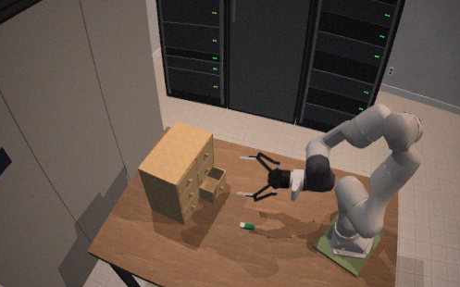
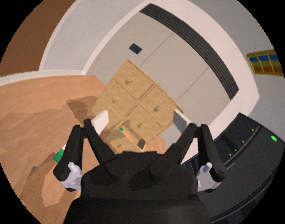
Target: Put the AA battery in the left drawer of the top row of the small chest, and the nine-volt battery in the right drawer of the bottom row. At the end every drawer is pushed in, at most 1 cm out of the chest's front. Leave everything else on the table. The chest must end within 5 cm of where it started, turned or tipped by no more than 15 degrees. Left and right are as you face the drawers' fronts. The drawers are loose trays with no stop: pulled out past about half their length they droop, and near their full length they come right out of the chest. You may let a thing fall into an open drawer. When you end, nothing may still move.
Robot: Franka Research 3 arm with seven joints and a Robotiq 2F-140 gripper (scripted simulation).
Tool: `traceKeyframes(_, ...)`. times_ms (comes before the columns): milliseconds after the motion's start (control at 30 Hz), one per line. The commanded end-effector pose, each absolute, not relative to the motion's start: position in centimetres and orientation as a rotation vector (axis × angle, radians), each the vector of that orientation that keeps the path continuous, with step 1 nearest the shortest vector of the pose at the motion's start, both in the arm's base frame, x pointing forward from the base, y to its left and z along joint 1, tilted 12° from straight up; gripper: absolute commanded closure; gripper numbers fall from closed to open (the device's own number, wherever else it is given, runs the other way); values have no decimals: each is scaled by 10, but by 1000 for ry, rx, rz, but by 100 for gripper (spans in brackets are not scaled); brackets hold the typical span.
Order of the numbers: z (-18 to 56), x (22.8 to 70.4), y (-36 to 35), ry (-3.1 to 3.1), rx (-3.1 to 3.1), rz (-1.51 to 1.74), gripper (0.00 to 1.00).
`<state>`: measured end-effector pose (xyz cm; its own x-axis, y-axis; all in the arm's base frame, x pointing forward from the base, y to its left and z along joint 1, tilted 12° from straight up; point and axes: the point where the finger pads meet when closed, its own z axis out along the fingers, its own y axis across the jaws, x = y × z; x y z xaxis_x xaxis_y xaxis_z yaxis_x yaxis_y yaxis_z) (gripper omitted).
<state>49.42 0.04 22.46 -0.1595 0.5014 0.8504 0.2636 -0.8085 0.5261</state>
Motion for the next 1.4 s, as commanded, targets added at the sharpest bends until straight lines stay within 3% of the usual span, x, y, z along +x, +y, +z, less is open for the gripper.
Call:
traceKeyframes(0,209,490,-3,705,2141,2121,0)
traceKeyframes(700,141,463,-19,-93,2685,1999,0)
traceKeyframes(733,141,463,-19,-93,2685,1999,100)
traceKeyframes(1367,141,463,-19,-93,2685,1999,100)
